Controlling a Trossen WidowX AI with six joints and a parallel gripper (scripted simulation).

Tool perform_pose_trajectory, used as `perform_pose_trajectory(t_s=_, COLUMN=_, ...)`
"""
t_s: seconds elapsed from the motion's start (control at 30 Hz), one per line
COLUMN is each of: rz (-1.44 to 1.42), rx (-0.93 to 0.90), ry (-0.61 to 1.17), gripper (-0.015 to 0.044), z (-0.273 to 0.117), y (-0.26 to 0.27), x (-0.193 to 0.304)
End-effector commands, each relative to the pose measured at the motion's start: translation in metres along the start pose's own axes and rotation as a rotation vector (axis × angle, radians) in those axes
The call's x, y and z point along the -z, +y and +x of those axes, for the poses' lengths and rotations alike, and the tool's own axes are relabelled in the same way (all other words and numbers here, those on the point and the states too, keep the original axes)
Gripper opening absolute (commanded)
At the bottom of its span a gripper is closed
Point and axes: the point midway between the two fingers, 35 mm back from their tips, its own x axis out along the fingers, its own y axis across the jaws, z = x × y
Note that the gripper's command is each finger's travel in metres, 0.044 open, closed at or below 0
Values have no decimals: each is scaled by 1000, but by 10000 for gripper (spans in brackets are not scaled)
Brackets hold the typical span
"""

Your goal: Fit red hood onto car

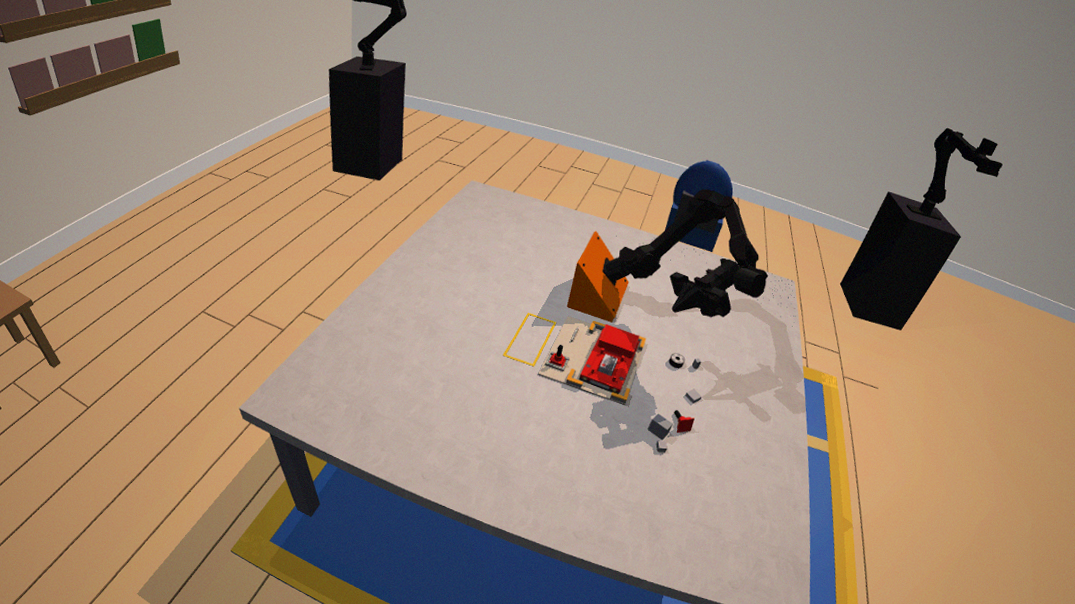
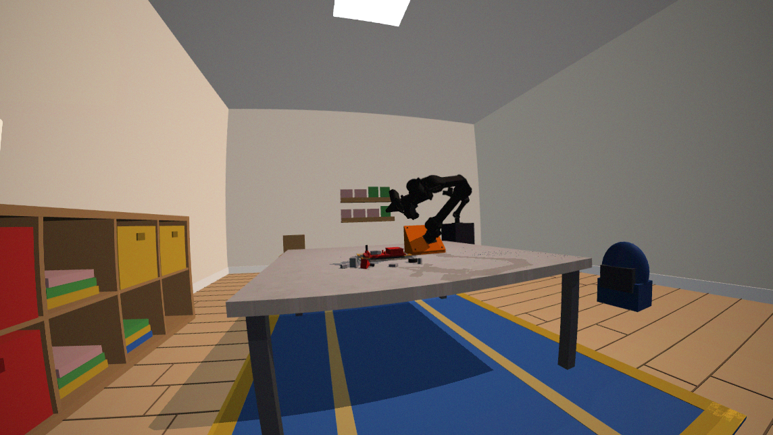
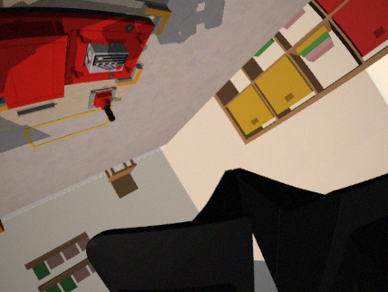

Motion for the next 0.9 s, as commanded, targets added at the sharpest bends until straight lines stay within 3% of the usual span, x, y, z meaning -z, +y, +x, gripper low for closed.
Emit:
perform_pose_trajectory(t_s=0.0, rz=10, rx=-5, ry=-2, gripper=26, z=1, y=1, x=0)
perform_pose_trajectory(t_s=0.53, rz=1000, rx=-508, ry=-24, gripper=440, z=59, y=69, x=-16)
perform_pose_trajectory(t_s=0.87, rz=1701, rx=-880, ry=184, gripper=440, z=76, y=109, x=-23)
